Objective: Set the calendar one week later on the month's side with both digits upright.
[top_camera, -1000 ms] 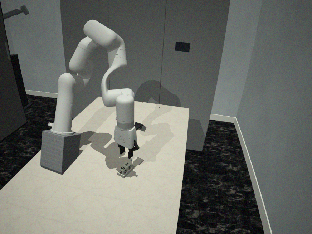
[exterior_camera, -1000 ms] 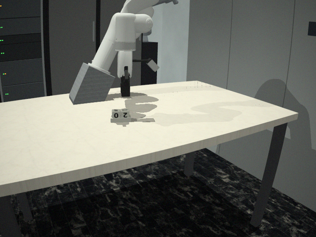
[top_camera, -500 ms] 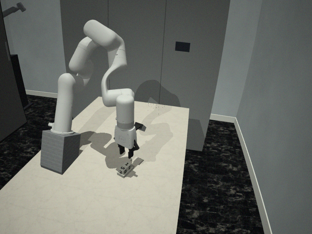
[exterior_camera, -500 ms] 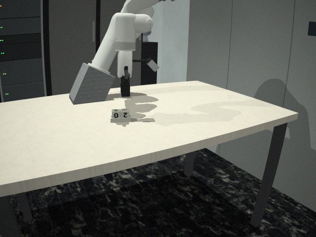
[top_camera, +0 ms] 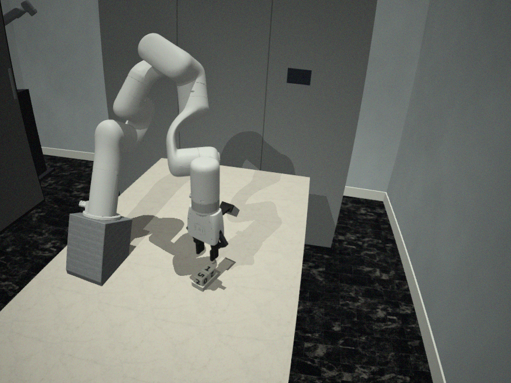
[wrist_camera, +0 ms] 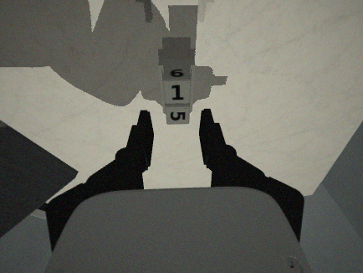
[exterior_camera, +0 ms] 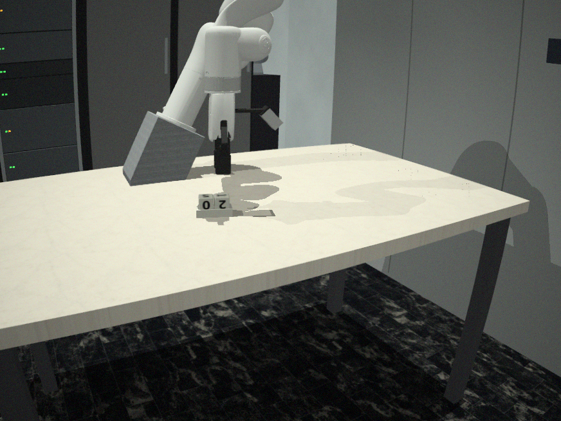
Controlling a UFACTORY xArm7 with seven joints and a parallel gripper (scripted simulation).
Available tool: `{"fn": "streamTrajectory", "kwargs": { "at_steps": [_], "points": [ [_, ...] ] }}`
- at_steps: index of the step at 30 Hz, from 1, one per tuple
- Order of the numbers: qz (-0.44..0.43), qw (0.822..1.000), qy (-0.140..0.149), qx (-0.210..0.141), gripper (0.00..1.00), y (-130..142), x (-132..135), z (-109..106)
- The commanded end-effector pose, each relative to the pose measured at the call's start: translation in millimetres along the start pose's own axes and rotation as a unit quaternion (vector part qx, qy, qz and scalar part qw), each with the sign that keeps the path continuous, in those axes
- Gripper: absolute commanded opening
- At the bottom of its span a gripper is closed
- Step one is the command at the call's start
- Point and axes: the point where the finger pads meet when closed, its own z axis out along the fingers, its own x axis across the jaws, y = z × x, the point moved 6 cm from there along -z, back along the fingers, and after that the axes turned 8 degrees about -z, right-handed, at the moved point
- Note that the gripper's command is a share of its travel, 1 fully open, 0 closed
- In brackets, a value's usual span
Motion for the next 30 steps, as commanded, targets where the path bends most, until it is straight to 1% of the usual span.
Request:
{"fn": "streamTrajectory", "kwargs": {
  "at_steps": [1, 14, 16, 30],
  "points": [
    [0.0, 1.0, 0.002, 0.0, 0.49, 0.6, 1.3, 2.6],
    [0.0, 1.0, 0.002, 0.0, 0.49, 1.1, 1.3, 22.4],
    [0.0, 1.0, 0.002, 0.0, 0.49, 1.1, 1.3, 22.4],
    [0.0, 1.0, 0.002, 0.0, 0.49, 1.6, 1.3, 41.4]
  ]
}}
